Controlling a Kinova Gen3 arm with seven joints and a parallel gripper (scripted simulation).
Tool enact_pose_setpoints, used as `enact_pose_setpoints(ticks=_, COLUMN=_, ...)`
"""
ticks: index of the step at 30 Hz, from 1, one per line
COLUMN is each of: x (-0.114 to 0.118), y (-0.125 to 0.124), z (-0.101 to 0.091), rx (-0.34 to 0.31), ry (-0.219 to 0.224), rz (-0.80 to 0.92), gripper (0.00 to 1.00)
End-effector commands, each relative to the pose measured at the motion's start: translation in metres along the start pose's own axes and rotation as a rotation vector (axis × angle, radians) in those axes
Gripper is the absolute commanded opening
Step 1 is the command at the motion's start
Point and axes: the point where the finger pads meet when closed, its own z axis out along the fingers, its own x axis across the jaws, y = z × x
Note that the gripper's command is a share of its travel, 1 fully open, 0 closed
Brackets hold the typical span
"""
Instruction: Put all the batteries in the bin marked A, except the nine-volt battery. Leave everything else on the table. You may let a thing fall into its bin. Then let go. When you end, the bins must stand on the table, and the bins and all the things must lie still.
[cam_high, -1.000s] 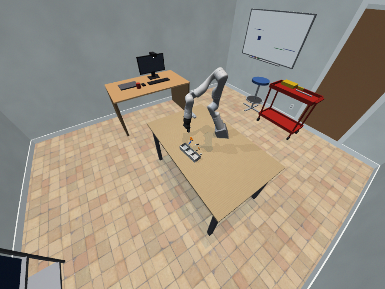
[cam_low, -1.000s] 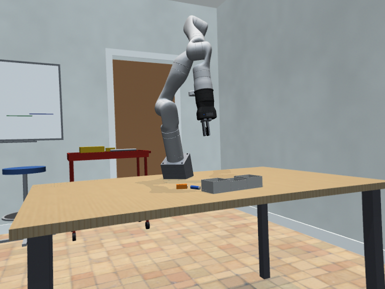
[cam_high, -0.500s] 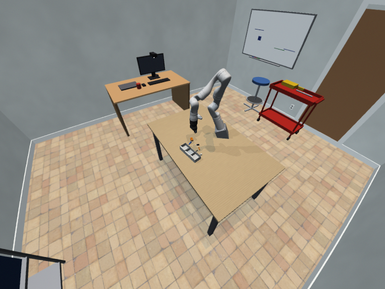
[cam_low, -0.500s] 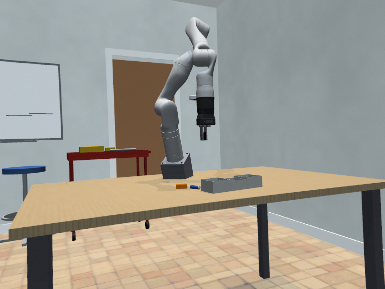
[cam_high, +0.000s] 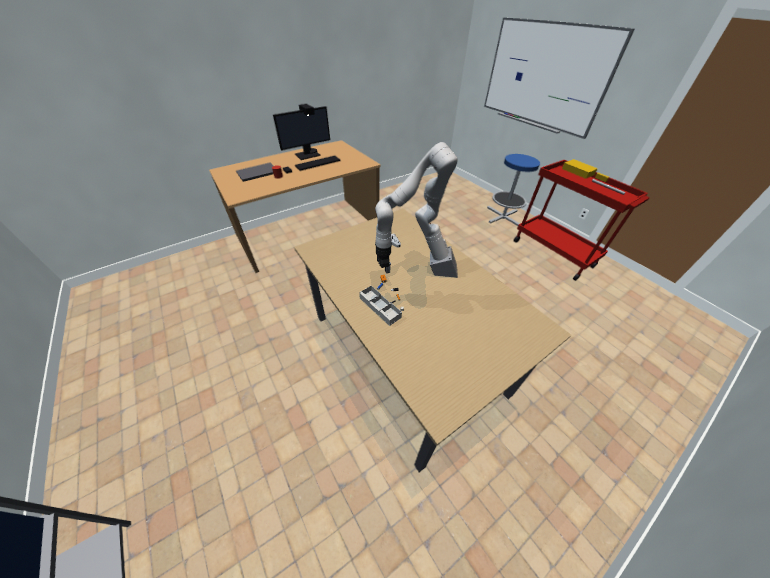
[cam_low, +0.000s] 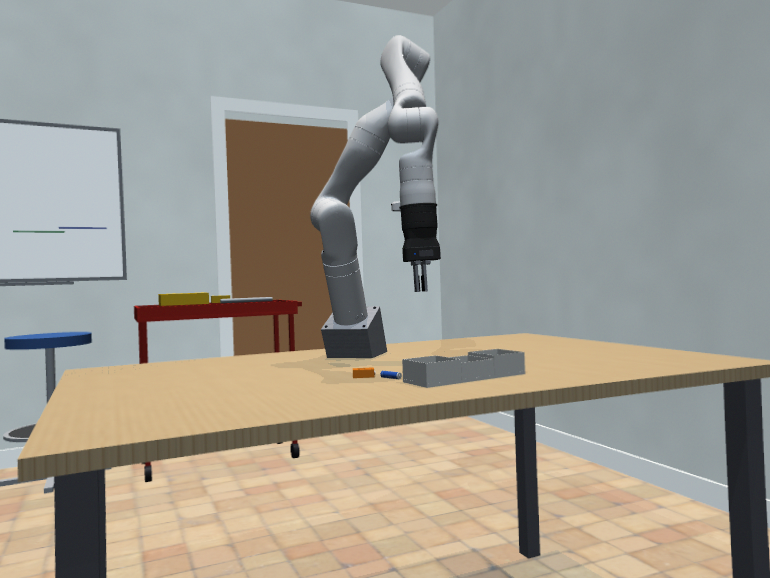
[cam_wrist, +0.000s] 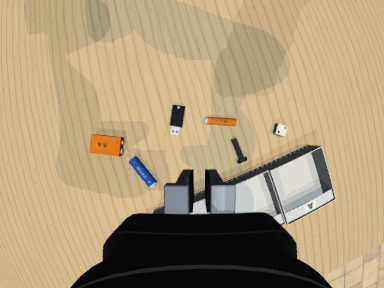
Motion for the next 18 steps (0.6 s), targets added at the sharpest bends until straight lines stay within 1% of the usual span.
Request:
enact_pose_setpoints(ticks=1, x=-0.017, y=0.021, z=0.023, rx=0.017, ry=-0.032, rz=0.147, gripper=0.31)
enact_pose_setpoints(ticks=3, x=-0.016, y=0.032, z=0.035, rx=0.015, ry=-0.033, rz=0.247, gripper=0.31)
enact_pose_setpoints(ticks=5, x=-0.016, y=0.032, z=0.035, rx=0.015, ry=-0.033, rz=0.247, gripper=0.31)
enact_pose_setpoints(ticks=16, x=-0.013, y=0.096, z=0.101, rx=0.006, ry=-0.037, rz=0.797, gripper=0.31)
enact_pose_setpoints(ticks=18, x=-0.012, y=0.099, z=0.104, rx=0.004, ry=-0.037, rz=0.897, gripper=0.31)
